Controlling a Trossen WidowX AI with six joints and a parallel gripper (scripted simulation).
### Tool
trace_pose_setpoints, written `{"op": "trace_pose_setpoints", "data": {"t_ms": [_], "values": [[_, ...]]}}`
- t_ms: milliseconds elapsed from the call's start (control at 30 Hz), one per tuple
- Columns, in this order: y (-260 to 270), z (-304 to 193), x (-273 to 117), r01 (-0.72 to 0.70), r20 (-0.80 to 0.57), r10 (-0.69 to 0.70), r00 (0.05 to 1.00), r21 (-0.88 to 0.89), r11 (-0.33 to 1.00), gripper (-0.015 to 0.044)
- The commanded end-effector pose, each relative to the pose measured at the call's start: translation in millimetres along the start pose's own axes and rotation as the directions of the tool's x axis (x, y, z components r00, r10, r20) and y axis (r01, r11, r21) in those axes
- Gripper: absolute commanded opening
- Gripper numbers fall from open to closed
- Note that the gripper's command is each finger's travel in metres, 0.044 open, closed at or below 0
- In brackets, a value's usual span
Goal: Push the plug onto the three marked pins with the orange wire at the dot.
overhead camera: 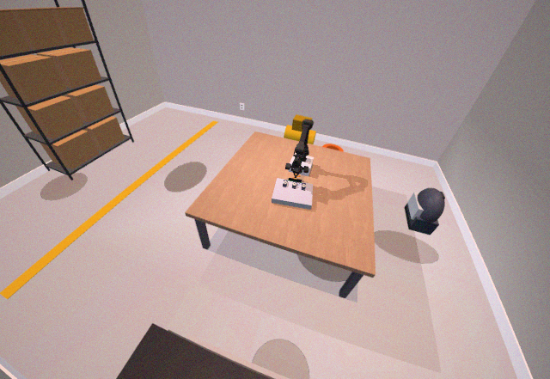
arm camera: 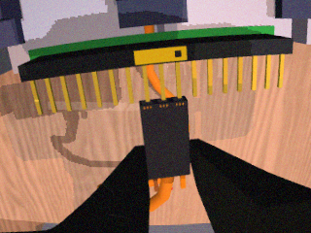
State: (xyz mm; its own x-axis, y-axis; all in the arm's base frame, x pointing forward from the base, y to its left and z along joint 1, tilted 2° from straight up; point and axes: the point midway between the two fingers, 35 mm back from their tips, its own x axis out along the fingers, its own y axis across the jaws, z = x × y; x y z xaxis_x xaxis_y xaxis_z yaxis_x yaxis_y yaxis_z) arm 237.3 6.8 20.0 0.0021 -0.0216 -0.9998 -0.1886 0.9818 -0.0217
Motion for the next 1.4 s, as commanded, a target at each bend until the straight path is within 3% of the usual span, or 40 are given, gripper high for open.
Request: {"op": "trace_pose_setpoints", "data": {"t_ms": [0,833,1133,1367], "values": [[-1,4,-1,0.003,0.006,-0.003,1.0,-0.002,1.0,0.0],[2,20,-1,0.003,0.007,-0.003,1.0,-0.002,1.0,0.0],[0,13,1,0.003,0.006,-0.003,1.0,-0.002,1.0,0.0236],[0,13,-56,0.003,0.006,-0.003,1.0,-0.002,1.0,0.042]]}}
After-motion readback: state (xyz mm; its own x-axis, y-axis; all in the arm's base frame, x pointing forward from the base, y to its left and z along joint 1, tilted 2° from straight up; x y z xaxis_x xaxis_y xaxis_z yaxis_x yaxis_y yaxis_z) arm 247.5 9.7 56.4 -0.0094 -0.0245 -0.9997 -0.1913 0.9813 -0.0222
